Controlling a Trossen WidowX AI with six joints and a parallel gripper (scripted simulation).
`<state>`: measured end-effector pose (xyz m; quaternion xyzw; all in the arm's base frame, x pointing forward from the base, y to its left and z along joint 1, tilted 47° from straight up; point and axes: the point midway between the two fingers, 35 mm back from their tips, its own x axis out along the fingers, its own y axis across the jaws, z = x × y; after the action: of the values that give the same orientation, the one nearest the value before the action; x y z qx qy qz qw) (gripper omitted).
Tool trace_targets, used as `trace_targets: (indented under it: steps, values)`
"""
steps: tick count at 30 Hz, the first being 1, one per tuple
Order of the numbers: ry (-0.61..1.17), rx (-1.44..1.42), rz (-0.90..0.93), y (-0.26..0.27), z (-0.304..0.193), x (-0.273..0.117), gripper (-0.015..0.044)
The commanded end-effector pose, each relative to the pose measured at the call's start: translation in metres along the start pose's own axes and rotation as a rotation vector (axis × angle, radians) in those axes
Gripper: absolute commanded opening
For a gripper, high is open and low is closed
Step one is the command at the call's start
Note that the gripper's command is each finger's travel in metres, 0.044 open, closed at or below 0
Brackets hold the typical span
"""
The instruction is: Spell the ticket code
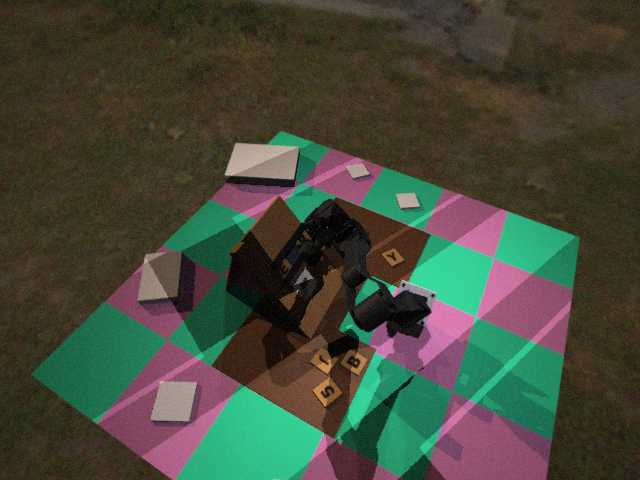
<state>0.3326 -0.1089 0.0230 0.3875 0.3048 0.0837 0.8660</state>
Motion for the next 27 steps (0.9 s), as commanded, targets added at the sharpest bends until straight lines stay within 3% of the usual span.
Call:
trace_targets:
  steps: [1, 27]
  values:
    - [0.000, 0.006, -0.003, 0.002, -0.001, 0.000, 0.0000]
    - [0.000, 0.007, -0.003, 0.017, -0.001, 0.000, 0.0000]
